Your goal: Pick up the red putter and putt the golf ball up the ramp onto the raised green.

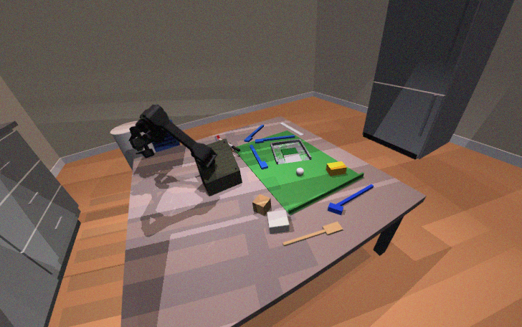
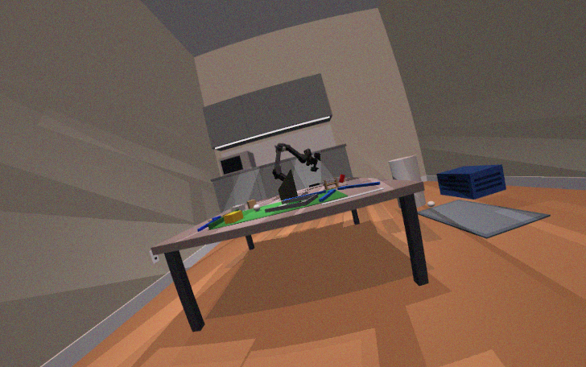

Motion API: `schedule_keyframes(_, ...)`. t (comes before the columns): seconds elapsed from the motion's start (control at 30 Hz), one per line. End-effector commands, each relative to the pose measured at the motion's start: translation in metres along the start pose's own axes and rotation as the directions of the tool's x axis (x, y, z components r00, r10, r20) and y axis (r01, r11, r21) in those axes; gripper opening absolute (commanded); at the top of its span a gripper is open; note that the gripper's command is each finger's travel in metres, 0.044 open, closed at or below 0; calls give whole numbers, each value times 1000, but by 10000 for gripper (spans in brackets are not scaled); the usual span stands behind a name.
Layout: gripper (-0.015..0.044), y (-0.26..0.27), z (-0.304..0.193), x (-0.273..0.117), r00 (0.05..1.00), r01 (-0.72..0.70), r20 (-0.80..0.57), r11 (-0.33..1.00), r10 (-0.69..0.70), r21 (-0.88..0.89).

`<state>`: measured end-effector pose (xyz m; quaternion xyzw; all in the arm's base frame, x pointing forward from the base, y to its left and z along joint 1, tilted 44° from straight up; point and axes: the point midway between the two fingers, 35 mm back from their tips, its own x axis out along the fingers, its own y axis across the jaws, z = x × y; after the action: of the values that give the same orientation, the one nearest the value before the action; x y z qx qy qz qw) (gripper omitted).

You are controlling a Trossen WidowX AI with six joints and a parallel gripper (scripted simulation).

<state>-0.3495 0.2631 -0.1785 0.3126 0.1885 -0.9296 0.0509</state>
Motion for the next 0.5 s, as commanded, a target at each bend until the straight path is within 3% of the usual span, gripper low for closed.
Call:
schedule_keyframes(0.0,426,-1,-1,-1,1000,2,-3,1000,-2,3)
schedule_keyframes(0.17,440,-24,-41,-26,991,69,-126,991,-54,118)
schedule_keyframes(0.47,440,-52,-155,-123,883,285,-461,883,-91,373)
